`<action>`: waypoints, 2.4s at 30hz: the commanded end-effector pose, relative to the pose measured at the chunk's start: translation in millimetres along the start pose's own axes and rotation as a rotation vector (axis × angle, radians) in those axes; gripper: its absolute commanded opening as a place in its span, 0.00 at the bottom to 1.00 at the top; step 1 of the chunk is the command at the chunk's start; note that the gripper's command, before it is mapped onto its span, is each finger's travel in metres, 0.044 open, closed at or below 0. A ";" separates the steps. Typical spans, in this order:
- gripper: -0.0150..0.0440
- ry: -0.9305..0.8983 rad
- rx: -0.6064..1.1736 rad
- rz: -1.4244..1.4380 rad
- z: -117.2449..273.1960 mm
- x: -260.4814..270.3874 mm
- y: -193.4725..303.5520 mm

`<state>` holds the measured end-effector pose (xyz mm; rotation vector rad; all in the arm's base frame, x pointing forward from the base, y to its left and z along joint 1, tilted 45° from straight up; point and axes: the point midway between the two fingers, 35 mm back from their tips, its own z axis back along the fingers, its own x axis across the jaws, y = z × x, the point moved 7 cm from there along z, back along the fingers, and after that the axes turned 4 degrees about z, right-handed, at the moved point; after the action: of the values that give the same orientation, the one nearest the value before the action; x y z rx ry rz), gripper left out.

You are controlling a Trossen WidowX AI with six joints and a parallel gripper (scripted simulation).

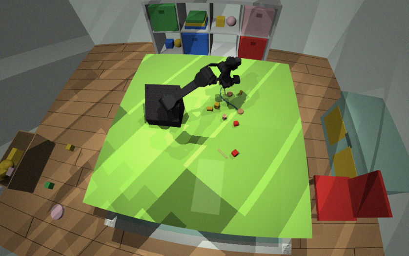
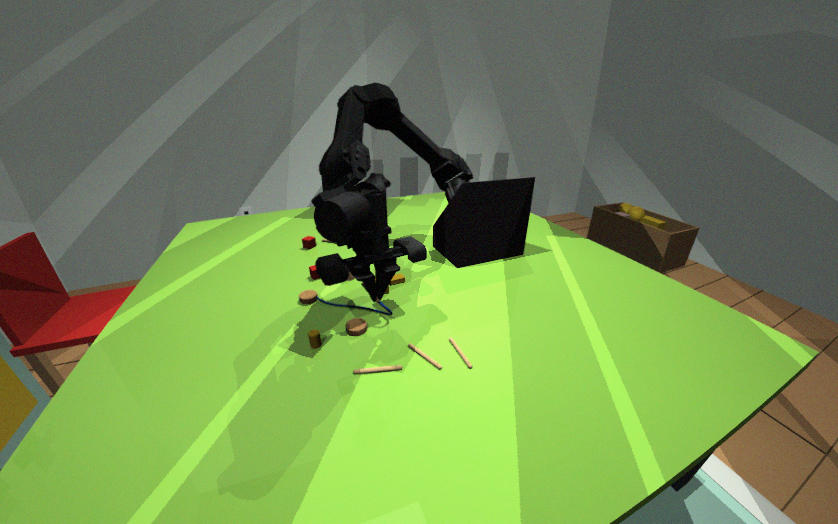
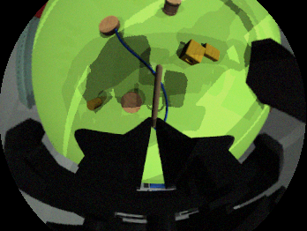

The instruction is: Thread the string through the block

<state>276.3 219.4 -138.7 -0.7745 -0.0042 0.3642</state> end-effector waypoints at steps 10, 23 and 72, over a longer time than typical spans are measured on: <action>0.25 -0.003 -0.003 -0.299 -0.2 9.1 -4.1; 0.25 -0.004 -0.002 -0.299 0.5 15.1 6.7; 0.25 -0.006 0.007 -0.299 0.4 33.4 59.4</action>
<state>288.7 267.2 -182.5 -0.7594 -0.1233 0.0873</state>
